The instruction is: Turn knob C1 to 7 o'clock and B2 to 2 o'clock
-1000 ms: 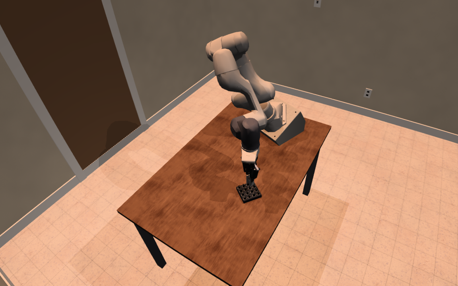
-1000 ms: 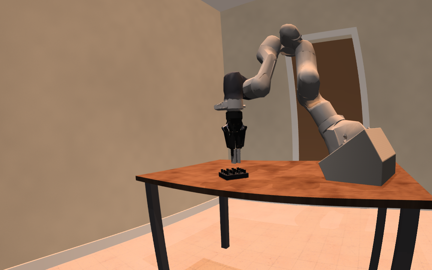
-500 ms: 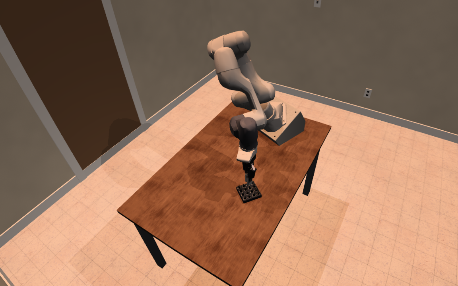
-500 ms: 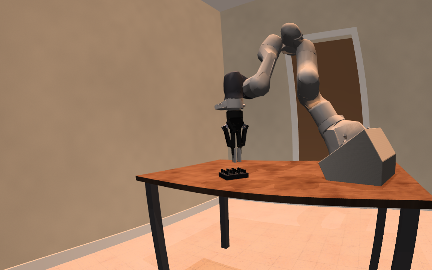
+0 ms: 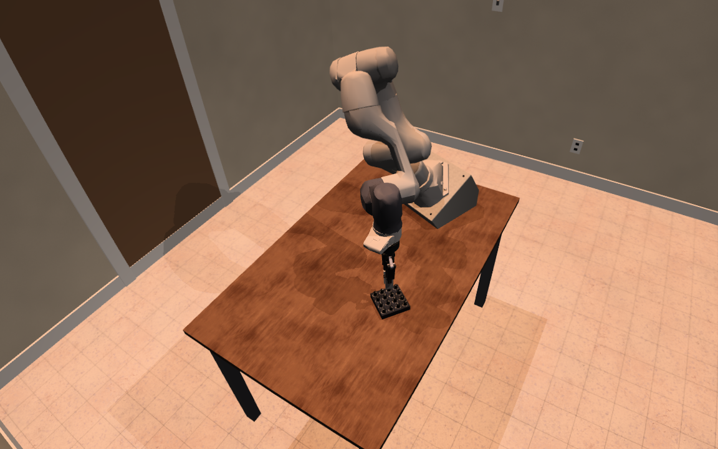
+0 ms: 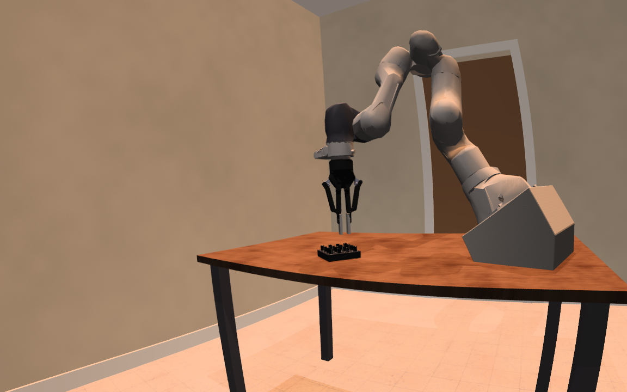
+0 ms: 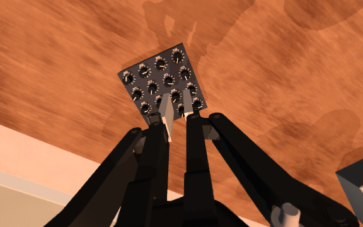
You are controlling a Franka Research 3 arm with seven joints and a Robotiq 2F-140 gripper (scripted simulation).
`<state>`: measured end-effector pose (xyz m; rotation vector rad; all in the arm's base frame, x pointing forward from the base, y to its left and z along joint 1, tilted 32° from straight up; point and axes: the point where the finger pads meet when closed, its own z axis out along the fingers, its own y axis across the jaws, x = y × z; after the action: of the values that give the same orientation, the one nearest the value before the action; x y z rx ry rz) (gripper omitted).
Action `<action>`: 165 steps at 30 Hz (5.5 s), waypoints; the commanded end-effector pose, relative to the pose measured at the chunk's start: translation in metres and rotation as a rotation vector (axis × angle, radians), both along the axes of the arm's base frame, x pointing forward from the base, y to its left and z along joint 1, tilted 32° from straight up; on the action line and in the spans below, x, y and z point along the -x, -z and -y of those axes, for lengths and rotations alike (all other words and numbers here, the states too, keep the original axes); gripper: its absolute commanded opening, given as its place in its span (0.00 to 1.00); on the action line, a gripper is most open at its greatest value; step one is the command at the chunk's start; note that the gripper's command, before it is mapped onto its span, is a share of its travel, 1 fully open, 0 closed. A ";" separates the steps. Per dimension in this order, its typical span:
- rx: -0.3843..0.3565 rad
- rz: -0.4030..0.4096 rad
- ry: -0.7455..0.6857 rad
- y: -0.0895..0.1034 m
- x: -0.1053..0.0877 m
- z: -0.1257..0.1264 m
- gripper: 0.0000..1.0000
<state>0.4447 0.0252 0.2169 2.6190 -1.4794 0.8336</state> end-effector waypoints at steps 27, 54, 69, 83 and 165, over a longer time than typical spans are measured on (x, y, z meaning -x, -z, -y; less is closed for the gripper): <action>-0.272 0.175 0.529 -0.008 0.004 0.007 0.12; -0.478 0.304 0.929 -0.014 0.007 0.015 0.12; -0.615 0.392 1.194 -0.017 0.009 0.022 0.12; -0.616 0.392 1.195 -0.017 0.009 0.022 0.12; -0.621 0.396 1.206 0.020 -0.010 0.033 0.12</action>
<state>0.4530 -0.0083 0.1965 1.1654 -3.1876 0.7550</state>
